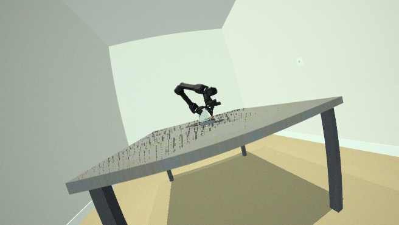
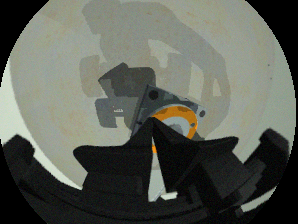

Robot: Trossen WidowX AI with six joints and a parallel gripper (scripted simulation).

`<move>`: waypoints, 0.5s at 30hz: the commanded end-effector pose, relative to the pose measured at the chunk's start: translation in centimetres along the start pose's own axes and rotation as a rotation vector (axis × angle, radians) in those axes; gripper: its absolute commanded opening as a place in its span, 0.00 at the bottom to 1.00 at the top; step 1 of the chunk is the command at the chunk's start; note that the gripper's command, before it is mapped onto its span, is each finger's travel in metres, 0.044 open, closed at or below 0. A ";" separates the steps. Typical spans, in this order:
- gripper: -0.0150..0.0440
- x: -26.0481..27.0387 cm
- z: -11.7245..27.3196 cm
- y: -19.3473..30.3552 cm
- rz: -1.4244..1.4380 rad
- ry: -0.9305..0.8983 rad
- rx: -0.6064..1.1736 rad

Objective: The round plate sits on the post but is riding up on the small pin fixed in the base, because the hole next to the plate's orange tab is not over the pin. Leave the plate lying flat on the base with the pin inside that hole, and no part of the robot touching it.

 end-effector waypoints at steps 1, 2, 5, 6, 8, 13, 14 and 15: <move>0.25 0.2 -0.4 0.7 0.008 0.002 0.015; 0.25 0.3 -0.4 0.7 0.008 0.002 0.015; 0.25 0.3 -0.4 0.8 0.008 0.002 0.015; 0.25 0.3 -0.4 0.8 0.008 0.002 0.015; 0.25 0.4 -0.4 0.9 0.008 0.002 0.015; 0.25 0.4 -0.4 1.0 0.008 0.002 0.015; 0.25 0.5 -0.4 1.1 0.008 0.002 0.015; 0.25 0.5 -0.4 1.1 0.008 0.002 0.016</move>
Point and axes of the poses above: the point midway between the two fingers, 35 mm back from their tips, its own z axis back along the fingers, its own x axis across the jaws, y = z × x, the point moved 3 cm from there along z, back along the fingers, and after that the axes turned 9 degrees about -z, right-handed, at the moved point
